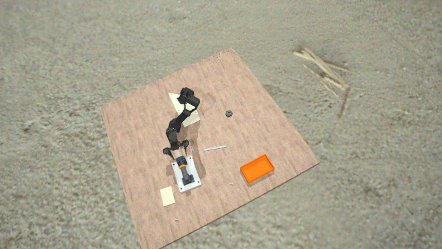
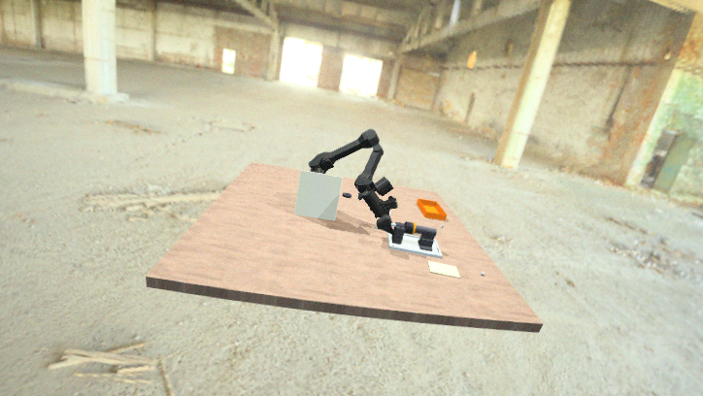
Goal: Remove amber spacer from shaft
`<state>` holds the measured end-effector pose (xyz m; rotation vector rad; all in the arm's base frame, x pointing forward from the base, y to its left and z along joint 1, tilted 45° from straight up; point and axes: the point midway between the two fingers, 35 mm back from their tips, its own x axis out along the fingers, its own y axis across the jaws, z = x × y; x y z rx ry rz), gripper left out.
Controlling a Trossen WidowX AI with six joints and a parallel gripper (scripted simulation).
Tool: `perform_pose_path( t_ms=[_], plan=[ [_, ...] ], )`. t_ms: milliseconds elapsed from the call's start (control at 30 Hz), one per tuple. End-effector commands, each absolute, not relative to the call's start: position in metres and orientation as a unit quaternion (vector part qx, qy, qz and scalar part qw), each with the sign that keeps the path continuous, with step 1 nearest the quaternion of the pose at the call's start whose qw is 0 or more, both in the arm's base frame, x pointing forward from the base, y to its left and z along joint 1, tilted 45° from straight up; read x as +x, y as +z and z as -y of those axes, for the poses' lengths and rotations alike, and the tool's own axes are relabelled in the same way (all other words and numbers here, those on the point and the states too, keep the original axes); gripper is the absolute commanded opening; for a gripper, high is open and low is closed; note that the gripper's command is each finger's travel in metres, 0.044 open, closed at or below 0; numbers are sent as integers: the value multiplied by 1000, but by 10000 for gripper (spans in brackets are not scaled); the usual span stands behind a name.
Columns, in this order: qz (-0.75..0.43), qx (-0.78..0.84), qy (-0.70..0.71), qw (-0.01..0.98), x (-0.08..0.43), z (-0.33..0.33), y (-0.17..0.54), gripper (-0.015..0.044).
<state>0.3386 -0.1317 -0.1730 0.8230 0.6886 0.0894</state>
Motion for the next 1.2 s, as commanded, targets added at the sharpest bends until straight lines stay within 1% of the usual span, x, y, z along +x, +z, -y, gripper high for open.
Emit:
perform_pose_path(
  t_ms=[0,467,967,1167],
  plan=[
    [-329,394,39,858,338,132,-174,440],
    [-329,394,39,858,338,133,-176,440],
    [-327,392,41,859,339,133,-174,46],
    [-327,392,41,859,339,133,-174,6]
  ],
)
